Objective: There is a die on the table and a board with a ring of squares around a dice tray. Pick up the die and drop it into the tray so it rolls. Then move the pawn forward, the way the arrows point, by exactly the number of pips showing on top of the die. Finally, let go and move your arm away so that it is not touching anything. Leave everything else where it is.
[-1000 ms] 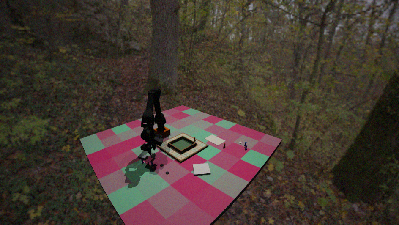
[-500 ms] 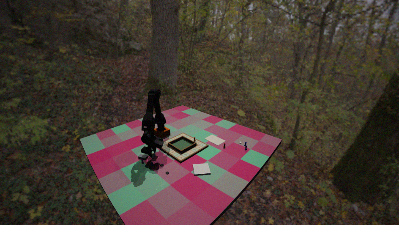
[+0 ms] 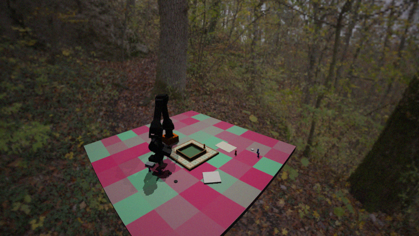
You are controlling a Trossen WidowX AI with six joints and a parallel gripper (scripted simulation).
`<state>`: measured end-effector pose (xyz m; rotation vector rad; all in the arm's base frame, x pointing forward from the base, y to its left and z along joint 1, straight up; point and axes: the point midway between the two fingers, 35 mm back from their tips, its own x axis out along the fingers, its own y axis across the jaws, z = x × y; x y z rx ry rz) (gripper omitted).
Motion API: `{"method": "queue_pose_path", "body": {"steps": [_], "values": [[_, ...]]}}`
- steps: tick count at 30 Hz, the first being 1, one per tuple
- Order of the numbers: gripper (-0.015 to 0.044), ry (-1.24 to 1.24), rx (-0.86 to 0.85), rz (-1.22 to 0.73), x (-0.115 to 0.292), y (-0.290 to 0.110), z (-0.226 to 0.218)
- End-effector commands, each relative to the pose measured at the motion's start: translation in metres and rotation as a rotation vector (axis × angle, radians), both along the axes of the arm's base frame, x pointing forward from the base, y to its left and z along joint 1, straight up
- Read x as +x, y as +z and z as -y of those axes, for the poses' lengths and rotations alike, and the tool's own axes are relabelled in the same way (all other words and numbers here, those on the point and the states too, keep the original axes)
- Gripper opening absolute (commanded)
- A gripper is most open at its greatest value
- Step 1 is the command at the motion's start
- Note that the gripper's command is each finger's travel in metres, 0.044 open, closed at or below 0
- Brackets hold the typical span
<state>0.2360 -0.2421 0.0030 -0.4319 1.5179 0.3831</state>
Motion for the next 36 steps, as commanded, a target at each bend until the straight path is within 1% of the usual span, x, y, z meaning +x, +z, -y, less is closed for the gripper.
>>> {"method": "queue_pose_path", "body": {"steps": [1,2,5,12,23,30,36], "values": [[0.0025,-0.004,0.003,0.003,0.000,-0.001,0.000],[0.0000,-0.005,-0.001,0.005,0.001,0.000,0.000],[0.0000,-0.016,-0.039,0.026,0.010,0.014,0.004],[0.0000,-0.013,-0.024,0.019,0.010,0.051,0.002],[0.0000,-0.005,0.002,0.005,0.003,0.119,-0.010],[0.0000,-0.011,0.004,0.004,0.004,0.122,-0.014],[0.0000,-0.076,0.008,0.008,0.021,0.116,-0.044]]}}
